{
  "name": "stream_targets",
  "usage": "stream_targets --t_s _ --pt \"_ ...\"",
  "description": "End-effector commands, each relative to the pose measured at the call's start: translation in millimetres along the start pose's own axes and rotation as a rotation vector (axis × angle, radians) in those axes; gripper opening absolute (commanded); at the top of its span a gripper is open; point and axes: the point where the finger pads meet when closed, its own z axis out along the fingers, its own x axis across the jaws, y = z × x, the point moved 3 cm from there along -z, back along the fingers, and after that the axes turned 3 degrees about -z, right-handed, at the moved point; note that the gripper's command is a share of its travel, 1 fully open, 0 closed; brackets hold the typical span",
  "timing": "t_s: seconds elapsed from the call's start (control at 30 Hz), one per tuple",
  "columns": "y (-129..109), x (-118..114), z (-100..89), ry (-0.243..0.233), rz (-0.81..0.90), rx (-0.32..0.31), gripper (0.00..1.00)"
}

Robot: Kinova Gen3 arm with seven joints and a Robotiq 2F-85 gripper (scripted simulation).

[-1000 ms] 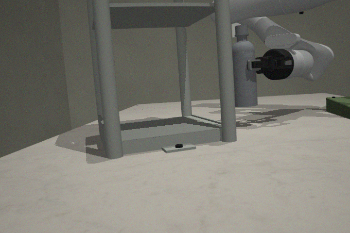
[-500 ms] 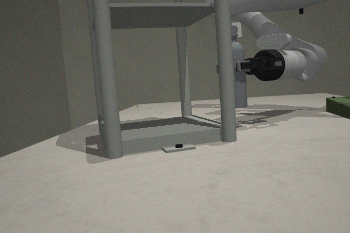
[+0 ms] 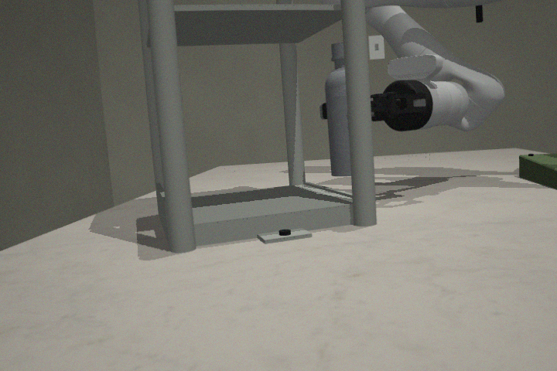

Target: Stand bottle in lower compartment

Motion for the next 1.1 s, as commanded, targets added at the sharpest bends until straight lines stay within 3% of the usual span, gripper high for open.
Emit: stream_targets --t_s 0.0,0.67,1.07 --pt "-4 1 9.8 -0.014 -0.014 0.008 0.00" --pt "-4 17 55.9 -0.014 -0.014 0.008 0.00" --pt "-3 21 68.4 -0.014 -0.014 0.008 0.00"
